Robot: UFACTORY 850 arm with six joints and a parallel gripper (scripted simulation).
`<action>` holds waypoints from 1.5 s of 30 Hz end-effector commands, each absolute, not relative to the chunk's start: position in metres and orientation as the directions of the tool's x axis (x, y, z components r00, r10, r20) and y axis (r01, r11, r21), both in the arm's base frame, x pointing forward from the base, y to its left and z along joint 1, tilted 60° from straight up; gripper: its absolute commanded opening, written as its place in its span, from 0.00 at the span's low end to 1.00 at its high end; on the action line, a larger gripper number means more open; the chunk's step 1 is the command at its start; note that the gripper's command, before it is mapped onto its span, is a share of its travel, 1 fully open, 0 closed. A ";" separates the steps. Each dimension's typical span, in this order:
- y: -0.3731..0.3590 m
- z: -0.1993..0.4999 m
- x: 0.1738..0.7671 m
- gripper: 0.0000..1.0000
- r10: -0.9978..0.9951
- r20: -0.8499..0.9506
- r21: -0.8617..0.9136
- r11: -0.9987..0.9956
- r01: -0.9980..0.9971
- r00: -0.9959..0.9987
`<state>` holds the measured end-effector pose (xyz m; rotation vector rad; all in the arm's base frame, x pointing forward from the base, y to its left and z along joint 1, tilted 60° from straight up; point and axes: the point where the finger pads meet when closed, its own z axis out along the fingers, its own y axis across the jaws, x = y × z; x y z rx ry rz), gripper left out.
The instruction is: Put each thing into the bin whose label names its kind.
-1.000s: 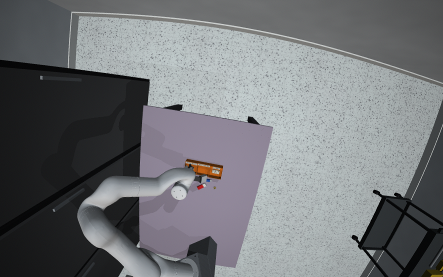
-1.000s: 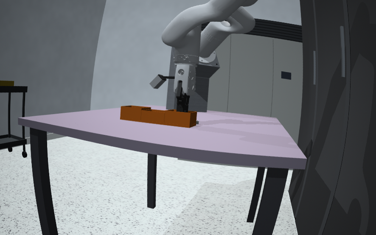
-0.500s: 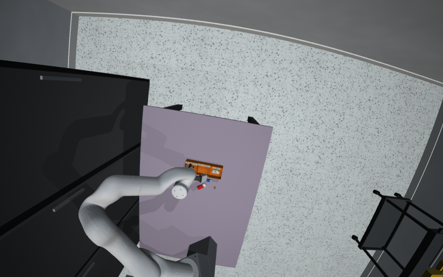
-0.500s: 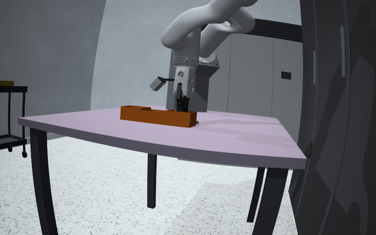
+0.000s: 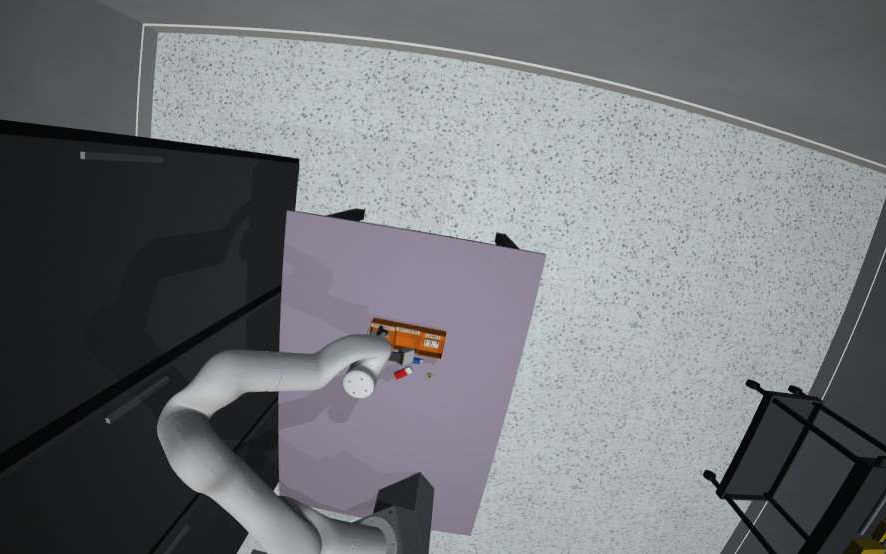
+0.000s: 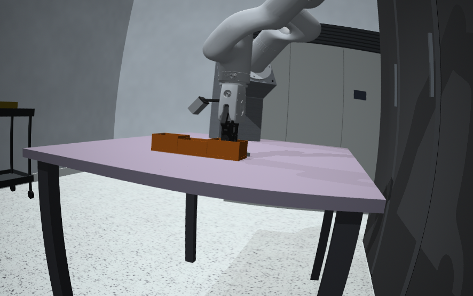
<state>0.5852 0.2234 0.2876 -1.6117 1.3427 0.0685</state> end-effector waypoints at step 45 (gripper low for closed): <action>0.175 0.293 0.556 0.30 -0.686 -0.678 -0.537 0.217 -0.815 0.264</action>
